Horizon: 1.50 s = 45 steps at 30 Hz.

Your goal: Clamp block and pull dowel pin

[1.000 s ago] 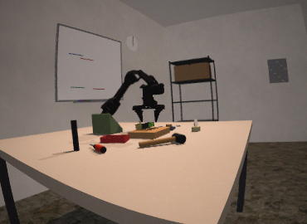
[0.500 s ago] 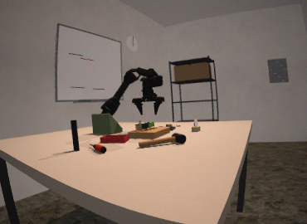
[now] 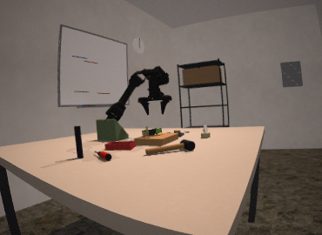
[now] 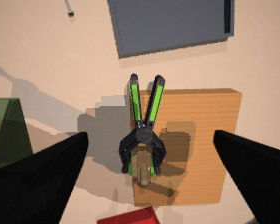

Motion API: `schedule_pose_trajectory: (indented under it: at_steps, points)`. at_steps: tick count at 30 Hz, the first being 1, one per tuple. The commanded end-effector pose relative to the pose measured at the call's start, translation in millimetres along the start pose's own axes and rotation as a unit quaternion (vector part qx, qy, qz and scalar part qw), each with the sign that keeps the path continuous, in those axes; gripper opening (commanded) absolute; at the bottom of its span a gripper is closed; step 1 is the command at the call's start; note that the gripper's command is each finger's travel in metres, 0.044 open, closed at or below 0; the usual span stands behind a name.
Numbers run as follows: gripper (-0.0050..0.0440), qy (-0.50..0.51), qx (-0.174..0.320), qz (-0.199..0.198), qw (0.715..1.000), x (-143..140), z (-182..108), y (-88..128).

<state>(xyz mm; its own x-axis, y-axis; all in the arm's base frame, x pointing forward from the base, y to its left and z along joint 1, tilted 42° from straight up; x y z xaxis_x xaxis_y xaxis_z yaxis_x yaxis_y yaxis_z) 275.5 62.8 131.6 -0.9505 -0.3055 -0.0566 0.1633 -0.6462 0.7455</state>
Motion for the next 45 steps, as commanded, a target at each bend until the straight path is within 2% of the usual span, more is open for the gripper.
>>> schedule_pose_trajectory:
  at_steps: [1, 12, 28, 43, 45]
  points:
    - [0.044, -0.024, 0.0, 0.0, 1.0, -0.2, -1.7, -0.7]
    - [0.044, -0.12, 0.0, 0.0, 0.993, -0.5, -7.7, -1.4]
    - [0.044, -0.266, 0.0, -0.001, 0.964, -0.8, -16.9, -2.5]
    - [0.044, -0.416, 0.0, -0.001, 0.909, -0.8, -26.8, -3.7]
    - [0.044, -0.416, 0.0, -0.001, 0.909, -0.8, -26.8, -3.7]
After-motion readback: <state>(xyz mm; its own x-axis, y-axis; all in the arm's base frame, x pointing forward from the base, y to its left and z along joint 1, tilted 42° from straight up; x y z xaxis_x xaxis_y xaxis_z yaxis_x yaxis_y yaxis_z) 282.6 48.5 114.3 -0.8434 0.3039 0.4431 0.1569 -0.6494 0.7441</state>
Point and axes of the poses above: the point midway between the two fingers, 35 mm back from their tips, its own y axis back along the fingers, its own x axis across the jaws, z = x × y, the point moved 2 cm from there along y, back along the fingers, and after that the axes turned 4 degrees about y, right-handed, at the moved point
